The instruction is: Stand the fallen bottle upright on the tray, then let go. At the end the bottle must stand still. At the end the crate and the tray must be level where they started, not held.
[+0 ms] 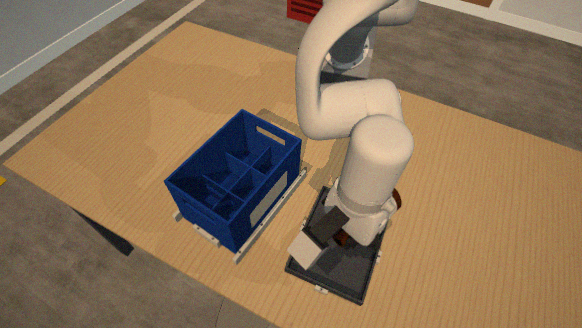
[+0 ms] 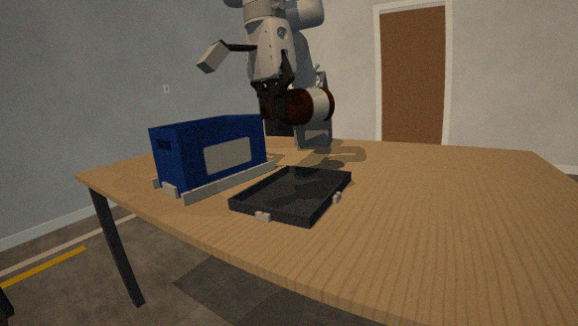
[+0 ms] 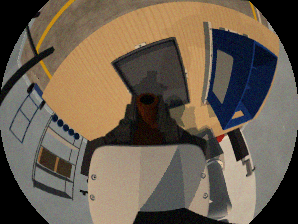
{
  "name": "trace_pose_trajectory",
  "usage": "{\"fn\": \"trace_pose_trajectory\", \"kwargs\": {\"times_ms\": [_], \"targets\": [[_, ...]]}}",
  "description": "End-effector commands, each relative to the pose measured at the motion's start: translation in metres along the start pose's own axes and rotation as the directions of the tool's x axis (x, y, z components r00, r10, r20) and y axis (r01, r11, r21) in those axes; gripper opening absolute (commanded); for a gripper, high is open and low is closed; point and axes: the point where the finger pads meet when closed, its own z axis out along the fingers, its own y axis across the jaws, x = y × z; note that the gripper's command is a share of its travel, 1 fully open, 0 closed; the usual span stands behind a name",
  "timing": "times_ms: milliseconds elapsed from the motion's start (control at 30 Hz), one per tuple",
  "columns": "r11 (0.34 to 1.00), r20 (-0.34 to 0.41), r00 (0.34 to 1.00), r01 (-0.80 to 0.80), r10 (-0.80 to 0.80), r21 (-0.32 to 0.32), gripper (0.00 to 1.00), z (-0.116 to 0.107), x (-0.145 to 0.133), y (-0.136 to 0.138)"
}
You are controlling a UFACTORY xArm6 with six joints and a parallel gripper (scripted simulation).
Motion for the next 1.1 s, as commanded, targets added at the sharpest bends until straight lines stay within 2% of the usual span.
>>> {"fn": "trace_pose_trajectory", "kwargs": {"times_ms": [0,633,1067], "targets": [[1.000,-0.004,1.000,-0.023,0.023,0.001,0.00,-0.0010,0.0011,-0.0010],[0.999,-0.004,0.999,-0.034,0.034,0.002,0.00,-0.0010,0.0011,-0.0010],[0.987,-0.004,0.987,-0.163,0.163,0.002,0.00,-0.0010,0.0011,-0.0010]]}}
